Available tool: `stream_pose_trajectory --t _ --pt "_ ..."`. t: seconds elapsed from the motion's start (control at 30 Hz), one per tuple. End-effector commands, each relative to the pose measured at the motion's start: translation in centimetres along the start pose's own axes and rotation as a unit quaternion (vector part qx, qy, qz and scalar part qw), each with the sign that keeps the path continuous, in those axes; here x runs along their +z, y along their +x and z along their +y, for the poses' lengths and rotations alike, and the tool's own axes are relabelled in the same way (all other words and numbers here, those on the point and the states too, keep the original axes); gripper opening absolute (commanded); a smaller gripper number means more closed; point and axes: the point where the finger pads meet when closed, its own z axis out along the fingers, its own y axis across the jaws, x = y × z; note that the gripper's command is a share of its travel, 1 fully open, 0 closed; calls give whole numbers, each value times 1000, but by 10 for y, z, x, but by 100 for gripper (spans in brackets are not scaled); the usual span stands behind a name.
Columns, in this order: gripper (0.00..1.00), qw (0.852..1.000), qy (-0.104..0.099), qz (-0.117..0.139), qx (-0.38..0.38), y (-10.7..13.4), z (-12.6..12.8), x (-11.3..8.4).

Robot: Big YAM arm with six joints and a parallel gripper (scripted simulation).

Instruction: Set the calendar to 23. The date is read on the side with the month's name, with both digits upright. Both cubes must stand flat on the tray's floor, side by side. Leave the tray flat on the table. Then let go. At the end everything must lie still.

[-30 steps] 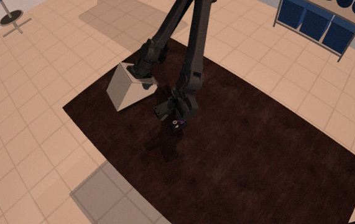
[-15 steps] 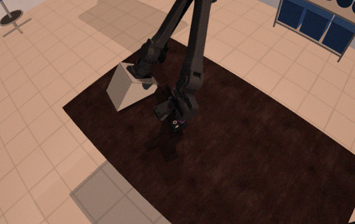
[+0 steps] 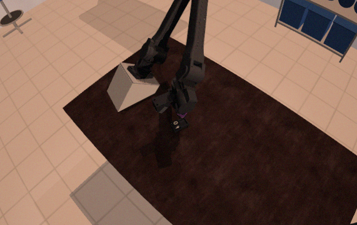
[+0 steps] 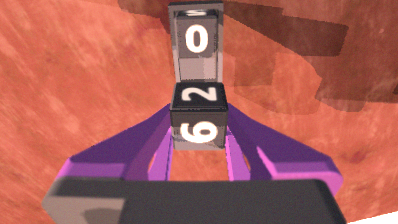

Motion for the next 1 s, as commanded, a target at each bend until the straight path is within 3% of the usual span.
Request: stream_pose_trajectory --t 0.0,0.17,0.27,0.33,0.37,0.4,0.67,0.97 --pt "26 999 -29 -7 -31 5 21 -42" --pt "26 999 -29 -7 -31 5 21 -56" --pt "26 1000 -1 0 -27 6 5 -37" --pt "26 1000 -1 0 -27 6 5 -37" --pt "26 1000 -16 -2 -21 -1 11 -44" --pt "26 1000 -17 -3 -22 -1 11 -44" --pt "26 999 -11 -3 -38 6 11 -40" --pt "26 994 -18 -6 -111 13 14 -44"
